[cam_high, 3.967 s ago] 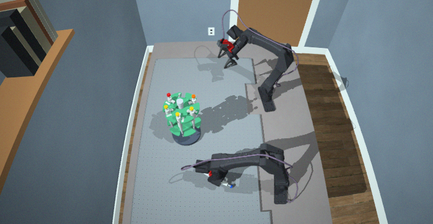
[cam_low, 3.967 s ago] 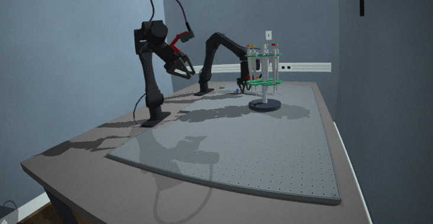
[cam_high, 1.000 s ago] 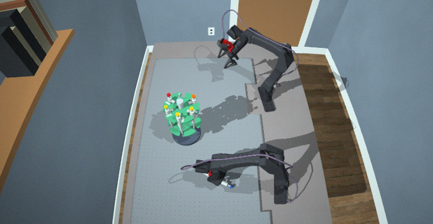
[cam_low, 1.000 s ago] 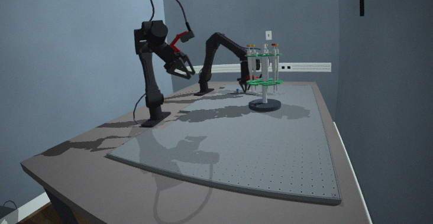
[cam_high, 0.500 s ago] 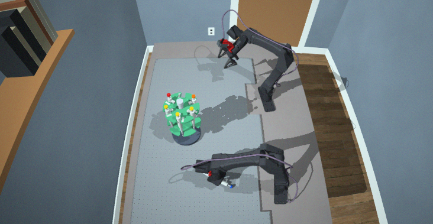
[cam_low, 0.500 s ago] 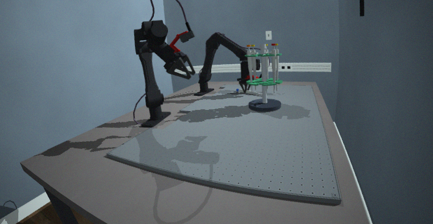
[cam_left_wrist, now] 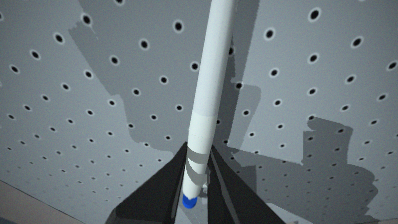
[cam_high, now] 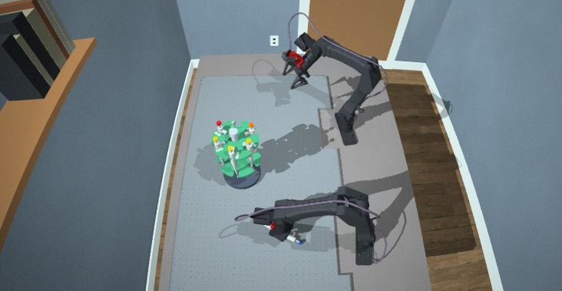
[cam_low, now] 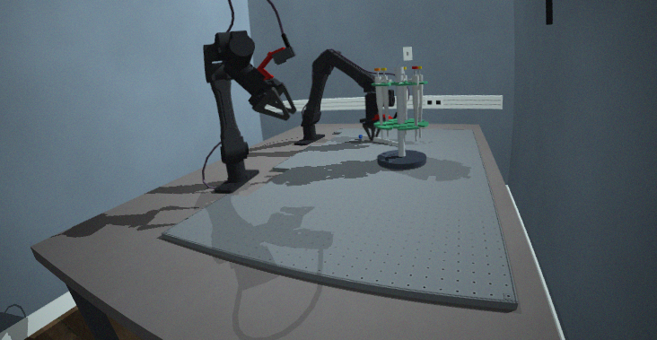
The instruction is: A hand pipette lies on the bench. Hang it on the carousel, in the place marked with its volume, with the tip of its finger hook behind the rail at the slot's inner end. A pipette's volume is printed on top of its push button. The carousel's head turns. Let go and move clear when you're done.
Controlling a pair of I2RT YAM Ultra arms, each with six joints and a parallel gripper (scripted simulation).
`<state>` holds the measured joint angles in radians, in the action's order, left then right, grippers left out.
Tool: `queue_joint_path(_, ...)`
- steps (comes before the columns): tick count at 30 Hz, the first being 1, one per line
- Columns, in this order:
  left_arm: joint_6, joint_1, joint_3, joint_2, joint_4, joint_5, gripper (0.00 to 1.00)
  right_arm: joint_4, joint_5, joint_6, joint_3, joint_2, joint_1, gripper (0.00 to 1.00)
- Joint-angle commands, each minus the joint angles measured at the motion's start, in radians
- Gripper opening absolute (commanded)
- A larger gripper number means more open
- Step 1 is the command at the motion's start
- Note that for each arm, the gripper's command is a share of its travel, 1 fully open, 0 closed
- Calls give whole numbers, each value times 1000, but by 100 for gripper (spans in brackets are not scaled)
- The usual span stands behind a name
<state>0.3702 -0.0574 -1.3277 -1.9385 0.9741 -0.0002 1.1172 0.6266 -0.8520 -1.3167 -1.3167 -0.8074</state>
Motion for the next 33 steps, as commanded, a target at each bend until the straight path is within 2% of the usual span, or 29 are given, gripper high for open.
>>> queue_joint_path(1, 3, 9, -30, 12, -21, 1, 12, -14, 21, -5, -24, 0, -8, 100)
queue_joint_path(11, 3, 9, -30, 12, -21, 1, 12, -14, 21, -5, -24, 0, -8, 100)
queue_joint_path(33, 3, 9, -129, 71, 147, 1, 12, -14, 21, -5, -24, 0, -8, 100)
